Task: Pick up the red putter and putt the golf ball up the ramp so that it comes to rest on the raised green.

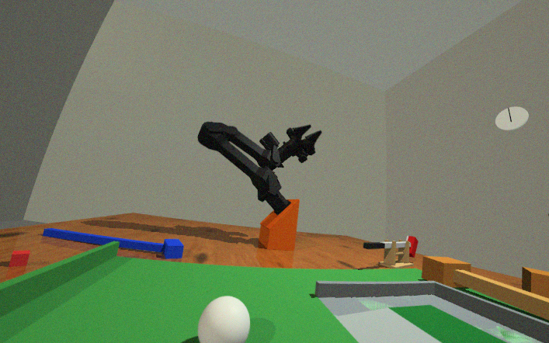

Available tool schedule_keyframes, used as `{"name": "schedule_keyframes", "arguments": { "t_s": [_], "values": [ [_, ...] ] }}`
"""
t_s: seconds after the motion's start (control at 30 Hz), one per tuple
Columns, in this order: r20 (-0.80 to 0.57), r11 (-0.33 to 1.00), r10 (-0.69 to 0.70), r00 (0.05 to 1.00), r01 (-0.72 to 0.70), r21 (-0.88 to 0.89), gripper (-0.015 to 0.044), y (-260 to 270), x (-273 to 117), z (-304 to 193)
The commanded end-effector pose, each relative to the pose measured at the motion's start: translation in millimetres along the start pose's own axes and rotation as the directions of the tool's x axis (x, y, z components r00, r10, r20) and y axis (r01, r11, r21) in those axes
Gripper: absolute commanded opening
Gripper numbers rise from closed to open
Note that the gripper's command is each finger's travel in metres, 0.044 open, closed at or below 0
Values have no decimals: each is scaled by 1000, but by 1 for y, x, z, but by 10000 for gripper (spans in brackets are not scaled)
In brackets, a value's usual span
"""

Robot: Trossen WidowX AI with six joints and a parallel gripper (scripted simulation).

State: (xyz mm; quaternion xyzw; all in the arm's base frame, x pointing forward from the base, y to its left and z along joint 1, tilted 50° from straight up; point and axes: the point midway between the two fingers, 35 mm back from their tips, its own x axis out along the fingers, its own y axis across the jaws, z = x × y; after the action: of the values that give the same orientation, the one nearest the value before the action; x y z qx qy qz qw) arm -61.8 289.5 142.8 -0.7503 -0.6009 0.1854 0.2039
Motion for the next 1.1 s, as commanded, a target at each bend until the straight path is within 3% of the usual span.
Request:
{"name": "schedule_keyframes", "arguments": {
  "t_s": [0.0,0.23,0.4,0.53,0.77,0.93,1.07],
  "values": [
    [1,1000,4,1000,-4,0,426,1,1,0],
    [69,972,233,970,-235,25,440,48,45,15],
    [160,867,473,866,-490,88,440,109,77,32],
    [247,680,675,696,-716,159,440,175,89,45],
    [359,299,854,377,-919,255,440,264,77,56],
    [445,-49,890,101,-948,313,440,324,49,62],
    [524,-360,839,-144,-870,337,440,362,10,70]
  ]
}}
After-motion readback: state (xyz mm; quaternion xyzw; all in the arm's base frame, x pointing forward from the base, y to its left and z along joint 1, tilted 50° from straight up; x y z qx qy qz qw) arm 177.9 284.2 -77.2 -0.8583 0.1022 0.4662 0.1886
